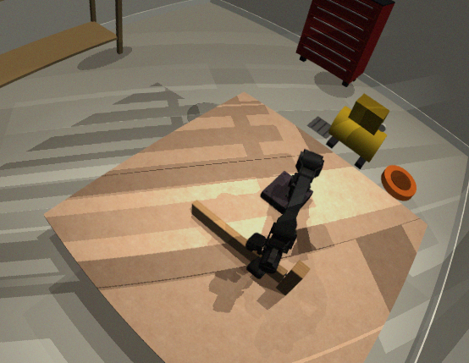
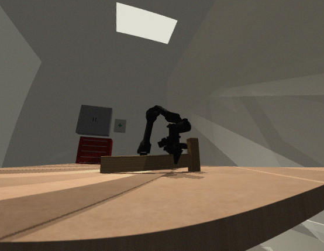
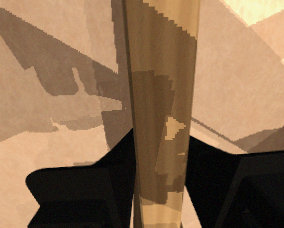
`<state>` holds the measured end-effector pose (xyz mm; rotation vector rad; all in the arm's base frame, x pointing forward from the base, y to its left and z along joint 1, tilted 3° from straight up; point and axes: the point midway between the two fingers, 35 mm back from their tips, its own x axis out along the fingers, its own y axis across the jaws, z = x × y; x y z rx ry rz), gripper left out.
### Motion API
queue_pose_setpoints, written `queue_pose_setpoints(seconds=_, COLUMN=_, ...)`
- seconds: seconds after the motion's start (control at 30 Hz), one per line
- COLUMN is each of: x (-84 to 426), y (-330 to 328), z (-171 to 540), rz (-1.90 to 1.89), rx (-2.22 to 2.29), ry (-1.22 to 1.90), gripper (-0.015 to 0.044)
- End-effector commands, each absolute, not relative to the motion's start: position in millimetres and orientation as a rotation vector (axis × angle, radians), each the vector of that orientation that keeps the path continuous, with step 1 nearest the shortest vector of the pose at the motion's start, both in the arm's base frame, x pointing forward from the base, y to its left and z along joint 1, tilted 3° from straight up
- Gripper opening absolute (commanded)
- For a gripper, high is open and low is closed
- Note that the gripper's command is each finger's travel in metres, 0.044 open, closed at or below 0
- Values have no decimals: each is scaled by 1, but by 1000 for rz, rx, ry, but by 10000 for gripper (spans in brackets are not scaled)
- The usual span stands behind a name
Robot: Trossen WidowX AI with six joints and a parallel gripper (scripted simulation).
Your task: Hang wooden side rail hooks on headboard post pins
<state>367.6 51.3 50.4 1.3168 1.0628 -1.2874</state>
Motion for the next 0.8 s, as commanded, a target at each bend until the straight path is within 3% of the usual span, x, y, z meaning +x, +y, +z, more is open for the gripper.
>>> queue_pose_setpoints(seconds=0.0, x=371, y=53, z=53, rz=-1280, rx=1325, ry=1059, gripper=0)
queue_pose_setpoints(seconds=0.77, x=371, y=53, z=50, rz=-1280, rx=1325, ry=1059, gripper=0)
